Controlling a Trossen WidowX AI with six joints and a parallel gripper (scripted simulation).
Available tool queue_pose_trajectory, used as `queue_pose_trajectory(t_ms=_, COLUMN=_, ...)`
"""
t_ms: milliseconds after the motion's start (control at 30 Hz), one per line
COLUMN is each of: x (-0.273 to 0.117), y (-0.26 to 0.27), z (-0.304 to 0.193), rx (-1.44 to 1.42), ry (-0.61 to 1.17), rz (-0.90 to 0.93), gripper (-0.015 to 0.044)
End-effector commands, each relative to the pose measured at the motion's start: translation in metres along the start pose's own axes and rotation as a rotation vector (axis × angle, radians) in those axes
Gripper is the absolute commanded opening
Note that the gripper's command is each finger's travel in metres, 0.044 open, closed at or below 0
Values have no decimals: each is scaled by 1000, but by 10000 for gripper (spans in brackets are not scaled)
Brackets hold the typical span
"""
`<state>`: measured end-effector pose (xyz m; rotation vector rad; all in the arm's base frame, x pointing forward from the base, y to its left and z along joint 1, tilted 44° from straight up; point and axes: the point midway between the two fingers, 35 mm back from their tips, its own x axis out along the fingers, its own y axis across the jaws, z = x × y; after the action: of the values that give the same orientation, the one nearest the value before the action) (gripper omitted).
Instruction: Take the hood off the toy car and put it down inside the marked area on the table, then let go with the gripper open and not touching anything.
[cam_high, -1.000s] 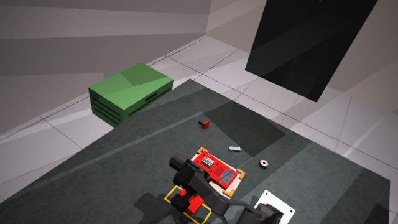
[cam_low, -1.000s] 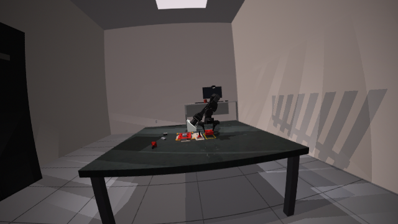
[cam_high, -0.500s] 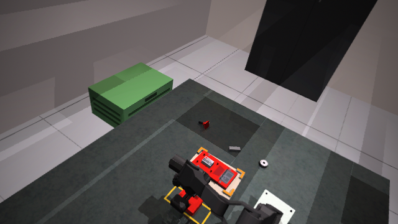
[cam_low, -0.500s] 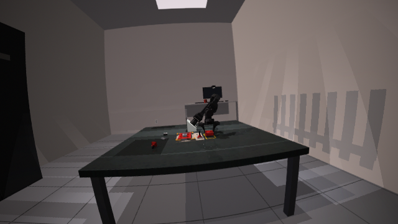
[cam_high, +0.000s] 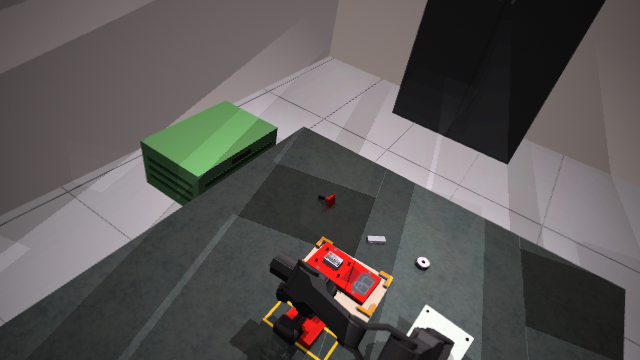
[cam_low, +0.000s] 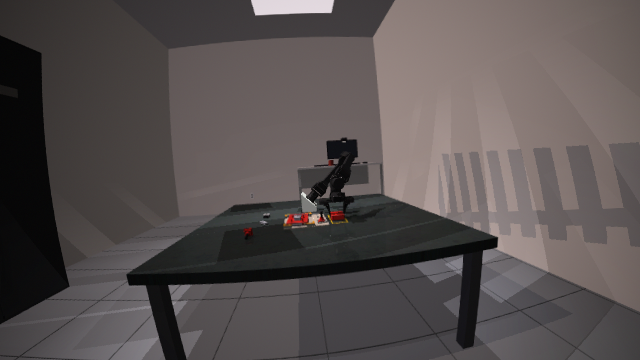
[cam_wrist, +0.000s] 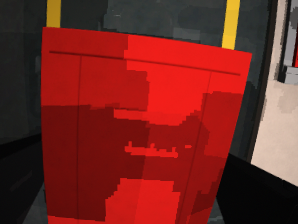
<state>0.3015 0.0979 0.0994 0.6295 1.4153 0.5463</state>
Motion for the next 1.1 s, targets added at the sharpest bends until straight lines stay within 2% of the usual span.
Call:
queue_pose_trajectory(t_ms=0, x=3, y=0, z=-1, rx=4, ry=2, rz=3, gripper=0)
queue_pose_trajectory(t_ms=167, x=5, y=0, z=-1, rx=4, ry=2, rz=3, gripper=0)
queue_pose_trajectory(t_ms=733, x=1, y=0, z=0, rx=0, ry=0, rz=0, gripper=440)
queue_pose_trajectory(t_ms=967, x=-61, y=-1, z=1, rx=1, ry=3, rz=2, gripper=440)
queue_pose_trajectory(t_ms=1067, x=-69, y=-1, z=0, rx=2, ry=3, rz=4, gripper=440)
